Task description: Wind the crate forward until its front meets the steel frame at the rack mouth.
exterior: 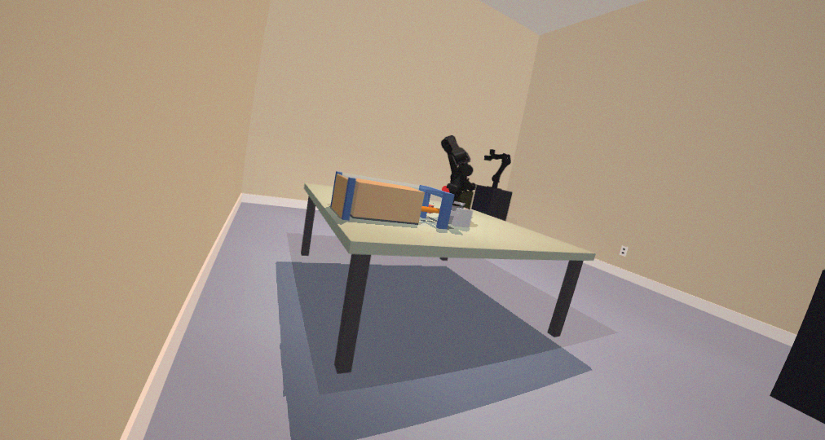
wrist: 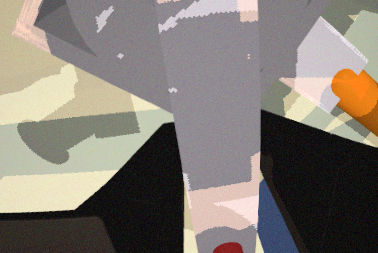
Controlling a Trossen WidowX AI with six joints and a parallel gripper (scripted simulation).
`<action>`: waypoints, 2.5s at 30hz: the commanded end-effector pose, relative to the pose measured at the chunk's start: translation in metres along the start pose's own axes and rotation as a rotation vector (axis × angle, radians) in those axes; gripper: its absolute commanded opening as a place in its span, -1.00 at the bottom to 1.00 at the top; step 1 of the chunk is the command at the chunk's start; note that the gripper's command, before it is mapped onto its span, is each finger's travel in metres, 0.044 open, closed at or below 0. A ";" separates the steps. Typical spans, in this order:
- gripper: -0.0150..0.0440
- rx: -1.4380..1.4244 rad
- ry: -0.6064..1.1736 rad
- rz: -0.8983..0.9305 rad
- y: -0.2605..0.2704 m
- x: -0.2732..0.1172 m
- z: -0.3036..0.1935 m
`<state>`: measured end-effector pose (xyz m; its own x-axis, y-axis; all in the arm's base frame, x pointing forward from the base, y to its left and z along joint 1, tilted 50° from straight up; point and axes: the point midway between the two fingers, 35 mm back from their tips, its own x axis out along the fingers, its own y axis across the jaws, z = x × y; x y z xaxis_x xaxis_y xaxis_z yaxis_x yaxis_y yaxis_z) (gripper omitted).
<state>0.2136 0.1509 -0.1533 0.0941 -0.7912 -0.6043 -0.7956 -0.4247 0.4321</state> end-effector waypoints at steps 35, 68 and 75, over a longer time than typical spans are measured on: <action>-0.49 0.354 0.000 0.031 0.016 0.003 0.003; -0.49 0.344 0.003 0.030 0.016 0.016 0.005; -0.49 0.383 0.003 0.034 0.018 0.016 0.005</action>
<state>0.1984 0.1361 -0.1568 0.0785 -0.8034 -0.5902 -0.9578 -0.2250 0.1790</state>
